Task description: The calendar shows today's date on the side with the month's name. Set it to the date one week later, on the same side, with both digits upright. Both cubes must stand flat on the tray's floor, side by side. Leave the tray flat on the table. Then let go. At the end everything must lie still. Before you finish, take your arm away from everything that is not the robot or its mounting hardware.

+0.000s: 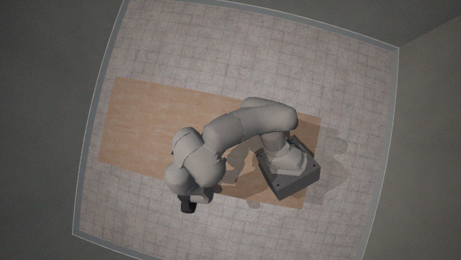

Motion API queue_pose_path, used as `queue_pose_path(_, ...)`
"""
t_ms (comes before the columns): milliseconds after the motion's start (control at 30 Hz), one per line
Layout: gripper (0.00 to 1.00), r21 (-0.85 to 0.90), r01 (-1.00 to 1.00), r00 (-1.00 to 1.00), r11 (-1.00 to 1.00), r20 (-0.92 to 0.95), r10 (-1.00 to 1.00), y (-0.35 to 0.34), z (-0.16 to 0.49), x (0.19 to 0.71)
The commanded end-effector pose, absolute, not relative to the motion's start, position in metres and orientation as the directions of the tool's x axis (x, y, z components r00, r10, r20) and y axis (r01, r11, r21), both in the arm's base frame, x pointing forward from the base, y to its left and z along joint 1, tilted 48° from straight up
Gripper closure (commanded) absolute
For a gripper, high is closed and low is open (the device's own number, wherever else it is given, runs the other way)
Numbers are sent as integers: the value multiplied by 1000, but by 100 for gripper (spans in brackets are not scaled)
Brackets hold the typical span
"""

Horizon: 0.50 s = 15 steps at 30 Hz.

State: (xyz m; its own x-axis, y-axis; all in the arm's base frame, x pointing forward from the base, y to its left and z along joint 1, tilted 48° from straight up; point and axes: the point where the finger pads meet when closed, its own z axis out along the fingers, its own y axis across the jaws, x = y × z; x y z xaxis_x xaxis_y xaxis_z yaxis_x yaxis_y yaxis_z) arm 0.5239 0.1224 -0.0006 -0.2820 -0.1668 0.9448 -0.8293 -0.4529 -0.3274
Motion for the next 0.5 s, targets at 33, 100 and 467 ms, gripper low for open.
queue_pose_path(33, 71, -336, -825, -288, -454, 942, -173, 121, -2, 528)
queue_pose_path(100, 71, -336, -825, -288, -454, 942, -173, 121, -3, 528)
queue_pose_path(467, 71, -336, -825, -288, -454, 942, -173, 121, -3, 528)
